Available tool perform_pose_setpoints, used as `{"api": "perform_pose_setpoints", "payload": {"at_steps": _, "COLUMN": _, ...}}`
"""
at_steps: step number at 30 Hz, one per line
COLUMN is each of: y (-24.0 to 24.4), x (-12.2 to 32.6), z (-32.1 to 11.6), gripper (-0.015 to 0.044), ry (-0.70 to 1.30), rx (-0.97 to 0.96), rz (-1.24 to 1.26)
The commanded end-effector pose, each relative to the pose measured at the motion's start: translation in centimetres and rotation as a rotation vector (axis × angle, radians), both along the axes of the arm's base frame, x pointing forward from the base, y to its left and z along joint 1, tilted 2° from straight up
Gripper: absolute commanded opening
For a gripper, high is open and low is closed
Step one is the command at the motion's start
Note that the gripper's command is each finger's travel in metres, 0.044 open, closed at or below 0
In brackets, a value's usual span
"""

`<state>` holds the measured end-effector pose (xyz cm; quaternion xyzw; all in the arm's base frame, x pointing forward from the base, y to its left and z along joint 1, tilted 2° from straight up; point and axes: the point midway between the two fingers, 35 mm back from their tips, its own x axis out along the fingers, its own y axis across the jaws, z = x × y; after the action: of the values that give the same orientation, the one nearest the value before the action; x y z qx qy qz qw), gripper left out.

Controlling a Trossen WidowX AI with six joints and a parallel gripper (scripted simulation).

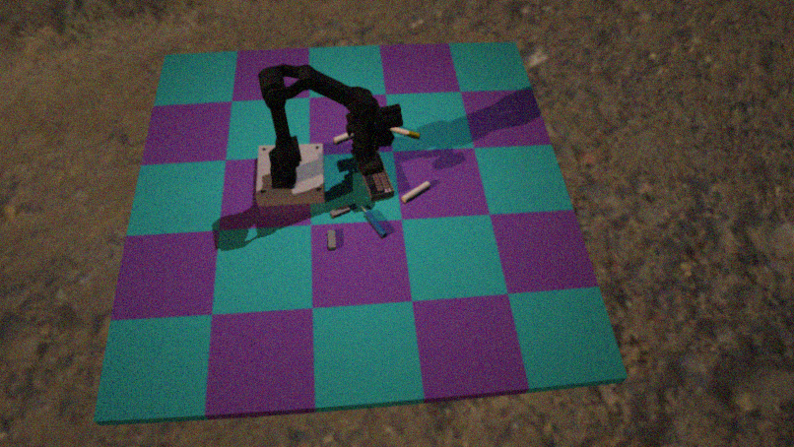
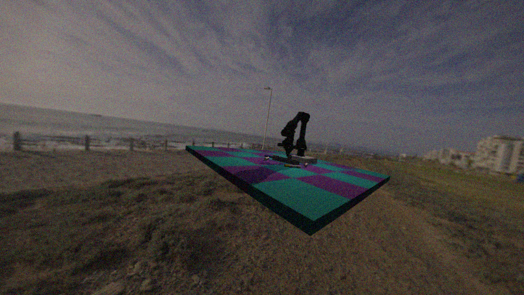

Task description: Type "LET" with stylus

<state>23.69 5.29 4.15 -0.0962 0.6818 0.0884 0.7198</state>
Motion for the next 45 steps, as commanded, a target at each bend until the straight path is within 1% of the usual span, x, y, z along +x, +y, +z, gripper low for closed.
{"api": "perform_pose_setpoints", "payload": {"at_steps": 1, "y": 3.4, "x": -1.4, "z": -0.2, "gripper": 0.0, "ry": 0.005, "rx": -0.001, "rz": 0.007}}
{"api": "perform_pose_setpoints", "payload": {"at_steps": 3, "y": 4.1, "x": -1.7, "z": -0.2, "gripper": 0.0, "ry": 0.005, "rx": -0.001, "rz": 0.007}}
{"api": "perform_pose_setpoints", "payload": {"at_steps": 12, "y": 4.1, "x": -1.7, "z": -0.2, "gripper": 0.0, "ry": 0.005, "rx": -0.001, "rz": 0.007}}
{"api": "perform_pose_setpoints", "payload": {"at_steps": 14, "y": 4.2, "x": -1.6, "z": 0.7, "gripper": 0.0, "ry": 0.005, "rx": 0.0, "rz": 0.007}}
{"api": "perform_pose_setpoints", "payload": {"at_steps": 17, "y": 4.2, "x": -1.8, "z": 4.8, "gripper": 0.0, "ry": 0.005, "rx": 0.0, "rz": 0.007}}
{"api": "perform_pose_setpoints", "payload": {"at_steps": 18, "y": 4.2, "x": -1.9, "z": 5.5, "gripper": 0.0, "ry": 0.005, "rx": 0.0, "rz": 0.007}}
{"api": "perform_pose_setpoints", "payload": {"at_steps": 28, "y": 4.3, "x": -1.8, "z": 5.4, "gripper": 0.0, "ry": -0.001, "rx": 0.008, "rz": 0.011}}
{"api": "perform_pose_setpoints", "payload": {"at_steps": 32, "y": 4.3, "x": -1.8, "z": 5.4, "gripper": 0.0105, "ry": -0.001, "rx": 0.008, "rz": 0.011}}
{"api": "perform_pose_setpoints", "payload": {"at_steps": 36, "y": 4.3, "x": -1.8, "z": 5.4, "gripper": 0.0, "ry": -0.001, "rx": 0.009, "rz": 0.011}}
{"api": "perform_pose_setpoints", "payload": {"at_steps": 45, "y": 4.3, "x": -1.8, "z": 5.4, "gripper": 0.0, "ry": -0.001, "rx": 0.009, "rz": 0.011}}
